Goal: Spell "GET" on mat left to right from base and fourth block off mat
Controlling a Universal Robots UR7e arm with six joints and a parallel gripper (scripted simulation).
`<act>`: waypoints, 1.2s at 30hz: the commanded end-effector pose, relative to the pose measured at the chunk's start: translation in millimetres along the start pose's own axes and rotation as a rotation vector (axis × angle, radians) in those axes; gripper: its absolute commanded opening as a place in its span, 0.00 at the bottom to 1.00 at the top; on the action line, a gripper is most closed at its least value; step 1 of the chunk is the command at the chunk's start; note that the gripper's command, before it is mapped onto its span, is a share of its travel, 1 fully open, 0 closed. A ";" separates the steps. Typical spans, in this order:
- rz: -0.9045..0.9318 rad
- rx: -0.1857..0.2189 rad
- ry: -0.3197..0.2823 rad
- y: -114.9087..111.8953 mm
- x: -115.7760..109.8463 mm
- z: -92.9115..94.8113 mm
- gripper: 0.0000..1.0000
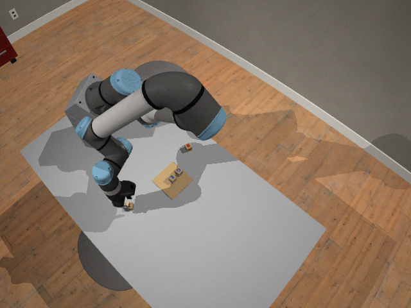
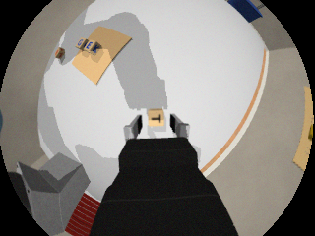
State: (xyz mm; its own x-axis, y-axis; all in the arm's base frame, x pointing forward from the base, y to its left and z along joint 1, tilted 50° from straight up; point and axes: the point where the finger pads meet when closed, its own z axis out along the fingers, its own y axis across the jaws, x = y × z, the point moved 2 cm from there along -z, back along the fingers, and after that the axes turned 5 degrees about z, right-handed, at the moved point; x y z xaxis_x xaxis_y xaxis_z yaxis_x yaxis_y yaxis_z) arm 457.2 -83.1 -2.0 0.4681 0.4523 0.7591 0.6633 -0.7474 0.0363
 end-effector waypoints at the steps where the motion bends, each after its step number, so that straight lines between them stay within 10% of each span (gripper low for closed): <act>1: -0.002 0.000 0.001 0.9 0.3 0.4 1.00; 36: -0.003 0.000 0.001 1.5 0.5 6.6 1.00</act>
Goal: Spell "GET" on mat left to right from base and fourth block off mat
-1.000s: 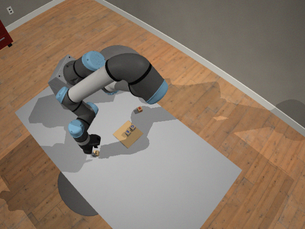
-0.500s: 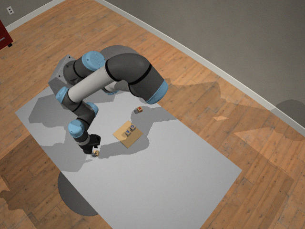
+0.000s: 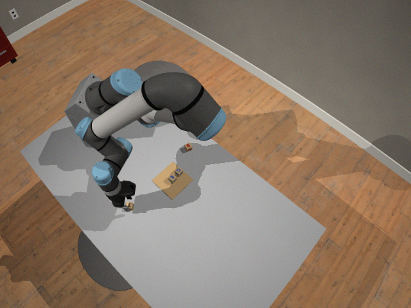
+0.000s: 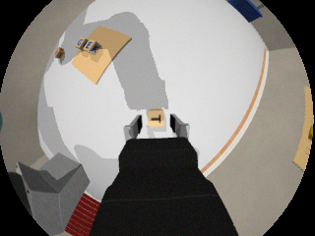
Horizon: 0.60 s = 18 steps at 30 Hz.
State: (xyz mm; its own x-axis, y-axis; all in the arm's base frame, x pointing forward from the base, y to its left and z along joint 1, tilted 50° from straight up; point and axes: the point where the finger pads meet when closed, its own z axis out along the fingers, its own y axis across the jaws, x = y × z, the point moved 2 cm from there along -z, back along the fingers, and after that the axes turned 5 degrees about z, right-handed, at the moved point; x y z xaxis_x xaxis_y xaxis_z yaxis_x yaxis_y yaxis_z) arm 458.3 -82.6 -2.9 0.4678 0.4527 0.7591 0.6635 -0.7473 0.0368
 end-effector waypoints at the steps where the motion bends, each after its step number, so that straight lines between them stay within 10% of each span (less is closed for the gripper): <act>1: -0.002 0.000 0.001 1.2 0.4 6.8 1.00; 18: -0.002 0.000 0.001 1.1 0.4 35.0 1.00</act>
